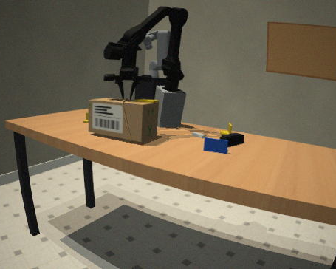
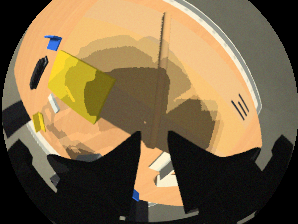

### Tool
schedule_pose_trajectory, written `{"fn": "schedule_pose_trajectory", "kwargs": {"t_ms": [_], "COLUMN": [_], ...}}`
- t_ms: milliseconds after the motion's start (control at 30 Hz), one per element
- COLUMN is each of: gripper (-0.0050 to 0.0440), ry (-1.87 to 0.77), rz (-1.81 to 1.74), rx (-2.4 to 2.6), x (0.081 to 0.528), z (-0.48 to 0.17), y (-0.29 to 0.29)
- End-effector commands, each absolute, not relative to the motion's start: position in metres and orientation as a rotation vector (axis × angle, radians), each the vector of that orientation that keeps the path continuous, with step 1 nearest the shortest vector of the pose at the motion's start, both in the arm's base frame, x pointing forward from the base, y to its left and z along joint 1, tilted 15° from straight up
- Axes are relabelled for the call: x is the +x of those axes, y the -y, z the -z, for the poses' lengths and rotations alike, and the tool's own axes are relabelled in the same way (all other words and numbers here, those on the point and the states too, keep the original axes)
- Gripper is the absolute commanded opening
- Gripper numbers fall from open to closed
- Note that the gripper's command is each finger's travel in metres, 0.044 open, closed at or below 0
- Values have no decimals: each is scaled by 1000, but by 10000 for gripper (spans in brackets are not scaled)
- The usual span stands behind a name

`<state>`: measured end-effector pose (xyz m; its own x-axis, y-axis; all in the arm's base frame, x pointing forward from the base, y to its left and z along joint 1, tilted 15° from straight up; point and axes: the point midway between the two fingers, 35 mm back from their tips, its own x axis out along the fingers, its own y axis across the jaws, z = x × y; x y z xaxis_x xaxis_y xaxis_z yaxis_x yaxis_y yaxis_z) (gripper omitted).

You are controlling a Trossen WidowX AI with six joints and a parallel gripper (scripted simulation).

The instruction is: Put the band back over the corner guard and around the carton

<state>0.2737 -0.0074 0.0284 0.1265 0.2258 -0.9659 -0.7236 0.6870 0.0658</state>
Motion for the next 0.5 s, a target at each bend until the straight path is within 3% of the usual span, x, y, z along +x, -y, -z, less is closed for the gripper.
{"fn": "schedule_pose_trajectory", "kwargs": {"t_ms": [0,100,167,467], "gripper": [122,122,74,27], "ry": [-1273,-1273,-1268,-1268], "rz": [-728,-728,-732,-732], "rx": [-476,-476,-480,-480], "x": [273,273,273,273], "z": [-27,-27,-28,-28], "y": [7,7,7,7]}}
